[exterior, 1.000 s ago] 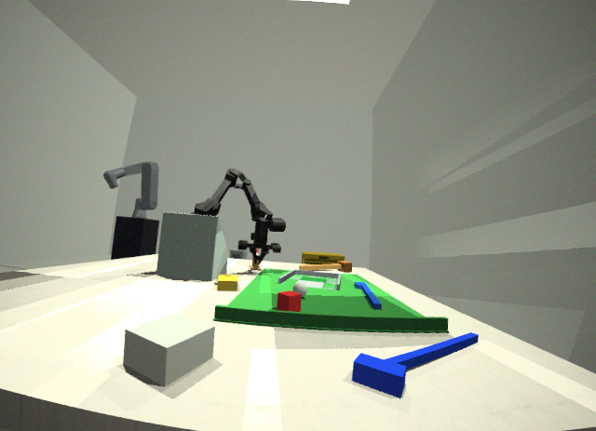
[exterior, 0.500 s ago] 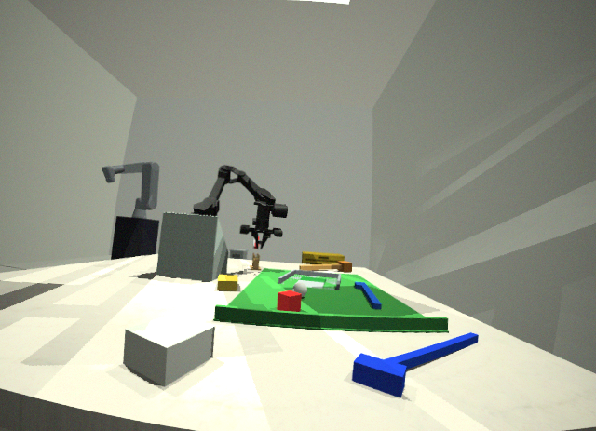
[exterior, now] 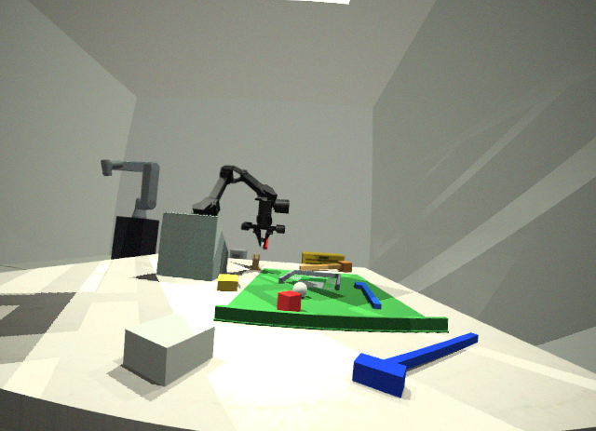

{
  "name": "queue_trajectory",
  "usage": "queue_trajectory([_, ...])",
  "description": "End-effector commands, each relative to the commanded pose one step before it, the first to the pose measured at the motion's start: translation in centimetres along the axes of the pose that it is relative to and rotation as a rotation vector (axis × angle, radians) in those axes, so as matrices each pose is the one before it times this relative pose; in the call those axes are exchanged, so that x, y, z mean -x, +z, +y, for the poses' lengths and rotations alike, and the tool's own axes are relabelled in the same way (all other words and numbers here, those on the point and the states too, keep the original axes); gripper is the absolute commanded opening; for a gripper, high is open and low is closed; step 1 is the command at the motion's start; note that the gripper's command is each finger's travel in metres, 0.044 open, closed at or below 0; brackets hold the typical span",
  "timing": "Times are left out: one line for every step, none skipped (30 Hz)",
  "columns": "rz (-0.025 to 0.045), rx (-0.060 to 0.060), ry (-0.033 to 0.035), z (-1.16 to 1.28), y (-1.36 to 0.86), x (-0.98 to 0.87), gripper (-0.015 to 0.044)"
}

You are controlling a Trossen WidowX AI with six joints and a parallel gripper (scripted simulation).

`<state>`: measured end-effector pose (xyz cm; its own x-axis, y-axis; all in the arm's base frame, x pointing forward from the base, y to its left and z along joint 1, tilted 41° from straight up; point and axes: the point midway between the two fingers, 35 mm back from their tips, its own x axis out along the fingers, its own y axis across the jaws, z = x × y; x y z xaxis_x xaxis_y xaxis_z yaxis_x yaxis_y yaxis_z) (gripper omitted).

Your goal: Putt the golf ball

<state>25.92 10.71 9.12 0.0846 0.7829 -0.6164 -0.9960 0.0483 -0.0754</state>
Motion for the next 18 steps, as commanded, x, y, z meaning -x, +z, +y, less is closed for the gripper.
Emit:
queue_trajectory([0.03438, -0.1151, -0.0371, -1.354, -2.202, 0.93, 0.0])
queue_trajectory([0.00959, -0.0308, -0.00721, -0.319, -0.61, 0.186, 0.0])
queue_trajectory([0.00912, -0.0311, -0.00685, -0.319, -0.605, 0.178, 0.0])
queue_trajectory([0.00862, -0.0315, -0.00642, -0.319, -0.6, 0.169, 0.0])
queue_trajectory([0.00837, -0.0316, -0.00634, -0.324, -0.598, 0.166, 0.0])
queue_trajectory([0.00813, -0.0316, -0.00626, -0.329, -0.597, 0.163, 0.0])
queue_trajectory([0.00789, -0.0316, -0.00617, -0.334, -0.595, 0.16, 0.0])
queue_trajectory([0.00766, -0.0317, -0.00608, -0.339, -0.593, 0.157, 0.0])
queue_trajectory([0.00741, -0.0317, -0.00595, -0.344, -0.591, 0.153, 0.0])
queue_trajectory([0.00763, -0.033, -0.00459, -0.307, -0.582, 0.126, 0.0])
queue_trajectory([0.00747, -0.0333, -0.00453, -0.315, -0.584, 0.123, 0.0])
queue_trajectory([0.00726, -0.0333, -0.00442, -0.32, -0.581, 0.119, 0.0])
queue_trajectory([0.00705, -0.0333, -0.0043, -0.326, -0.578, 0.116, 0.0])
queue_trajectory([0.00685, -0.0333, -0.00418, -0.331, -0.574, 0.112, 0.0])
queue_trajectory([0.00665, -0.0333, -0.00405, -0.337, -0.571, 0.108, 0.0])
queue_trajectory([0.00646, -0.0333, -0.00391, -0.342, -0.568, 0.104, 0.0])
queue_trajectory([0.00627, -0.0333, -0.00377, -0.347, -0.564, 0.099, 0.0])
queue_trajectory([0.00609, -0.0333, -0.00362, -0.353, -0.561, 0.095, 0.0])
